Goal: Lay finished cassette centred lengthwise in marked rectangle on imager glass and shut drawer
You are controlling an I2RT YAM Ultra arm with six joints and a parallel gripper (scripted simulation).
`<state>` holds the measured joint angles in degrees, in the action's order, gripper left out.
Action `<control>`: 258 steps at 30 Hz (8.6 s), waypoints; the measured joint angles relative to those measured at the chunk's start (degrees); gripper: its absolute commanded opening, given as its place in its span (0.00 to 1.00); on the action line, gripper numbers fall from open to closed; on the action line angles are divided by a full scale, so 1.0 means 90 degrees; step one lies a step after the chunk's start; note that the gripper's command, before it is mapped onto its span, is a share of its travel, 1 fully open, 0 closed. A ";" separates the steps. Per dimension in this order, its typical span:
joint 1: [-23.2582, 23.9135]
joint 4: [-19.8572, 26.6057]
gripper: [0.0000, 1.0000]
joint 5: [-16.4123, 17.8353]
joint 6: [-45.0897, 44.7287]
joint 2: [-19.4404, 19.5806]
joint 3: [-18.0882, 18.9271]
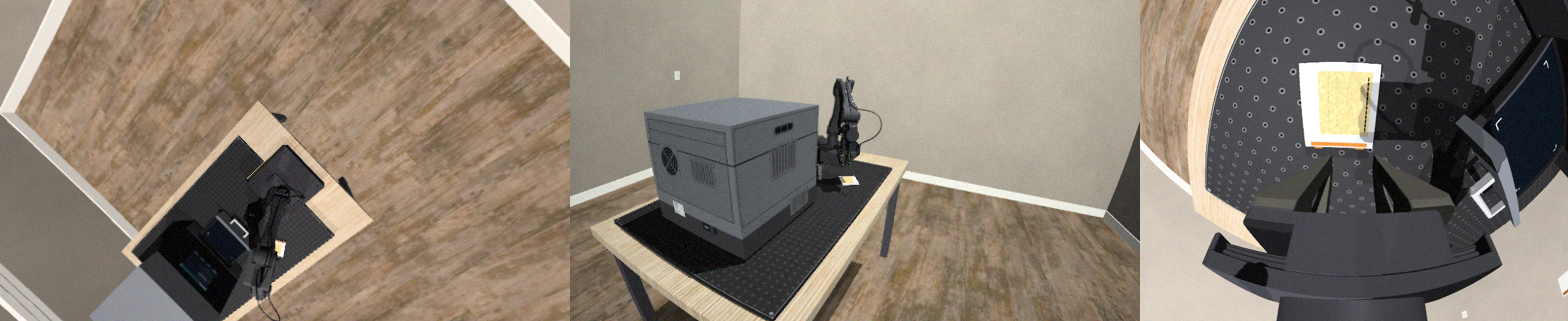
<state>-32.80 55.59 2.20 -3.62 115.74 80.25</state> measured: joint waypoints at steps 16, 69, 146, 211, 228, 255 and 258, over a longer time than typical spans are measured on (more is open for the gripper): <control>-0.0287 0.0124 0.35 0.0005 0.0471 0.0389 0.0532; -0.0287 0.0143 1.00 0.0010 0.0493 0.0389 0.0532; -0.0287 -0.0918 1.00 0.0010 0.0505 0.1061 0.0092; -0.0296 -0.1127 1.00 0.0010 0.0515 0.1069 -0.0041; -0.0306 -0.1239 1.00 0.0007 0.0522 0.1149 -0.0104; -0.0306 -0.1275 0.00 0.0002 0.0549 0.1156 -0.0102; -0.0306 -0.1275 0.00 0.0002 0.0549 0.1156 -0.0102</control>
<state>-35.55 44.12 2.22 1.32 126.15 79.33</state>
